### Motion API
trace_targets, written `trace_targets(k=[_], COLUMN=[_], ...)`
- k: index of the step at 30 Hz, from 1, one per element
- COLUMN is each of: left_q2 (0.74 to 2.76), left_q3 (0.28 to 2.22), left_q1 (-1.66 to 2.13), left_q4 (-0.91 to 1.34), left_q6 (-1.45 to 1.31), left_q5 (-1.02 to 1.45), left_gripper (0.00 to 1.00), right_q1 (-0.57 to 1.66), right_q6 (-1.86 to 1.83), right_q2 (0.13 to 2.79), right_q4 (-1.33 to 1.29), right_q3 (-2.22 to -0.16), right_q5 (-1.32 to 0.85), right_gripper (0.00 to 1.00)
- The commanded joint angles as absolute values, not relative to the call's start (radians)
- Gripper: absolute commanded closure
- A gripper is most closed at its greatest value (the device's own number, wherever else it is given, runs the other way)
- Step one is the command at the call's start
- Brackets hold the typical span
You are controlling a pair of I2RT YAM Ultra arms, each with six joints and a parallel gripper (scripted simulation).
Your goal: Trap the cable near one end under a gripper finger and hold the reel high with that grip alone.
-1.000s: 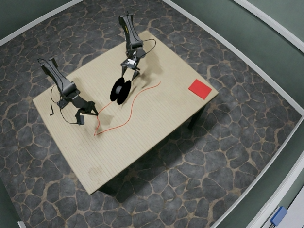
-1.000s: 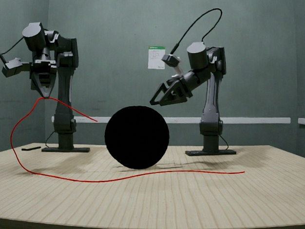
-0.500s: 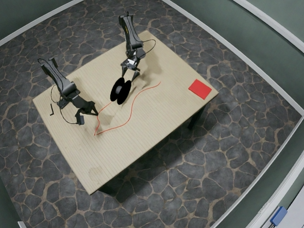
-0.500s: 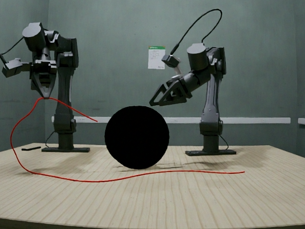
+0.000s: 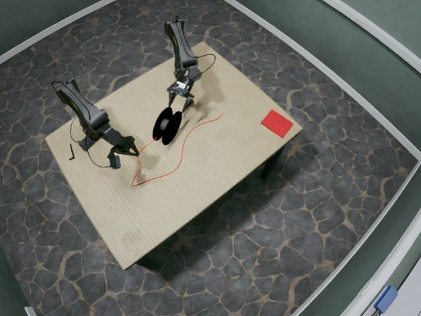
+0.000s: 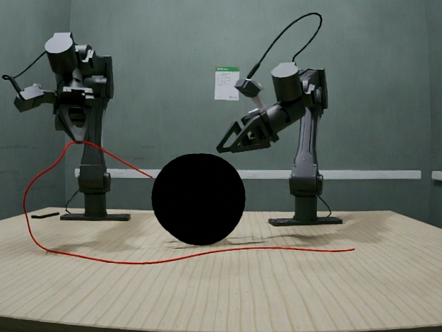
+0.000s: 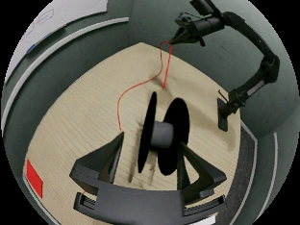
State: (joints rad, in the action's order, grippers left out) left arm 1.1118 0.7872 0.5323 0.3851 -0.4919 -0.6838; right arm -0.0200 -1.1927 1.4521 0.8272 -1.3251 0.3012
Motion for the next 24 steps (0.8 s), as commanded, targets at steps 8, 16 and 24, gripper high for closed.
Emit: trace_targets(k=[8, 16, 24], left_q2=[1.119, 1.124, 1.133], left_q3=[0.818, 0.822, 0.827], left_q1=[0.525, 0.52, 0.53], left_q4=[0.401, 0.395, 0.395], left_q6=[-0.499, -0.501, -0.5], left_q5=[-0.696, -0.696, -0.696], left_gripper=[0.25, 0.25, 0.25], right_q1=[0.025, 0.061, 0.128], right_q6=[-1.246, -1.282, -1.332], right_q2=[1.407, 1.396, 1.385], right_q4=[0.794, 0.79, 0.782], right_q3=[-1.293, -1.31, -1.326], right_q5=[0.259, 0.232, 0.197], right_gripper=[1.0, 1.0, 1.0])
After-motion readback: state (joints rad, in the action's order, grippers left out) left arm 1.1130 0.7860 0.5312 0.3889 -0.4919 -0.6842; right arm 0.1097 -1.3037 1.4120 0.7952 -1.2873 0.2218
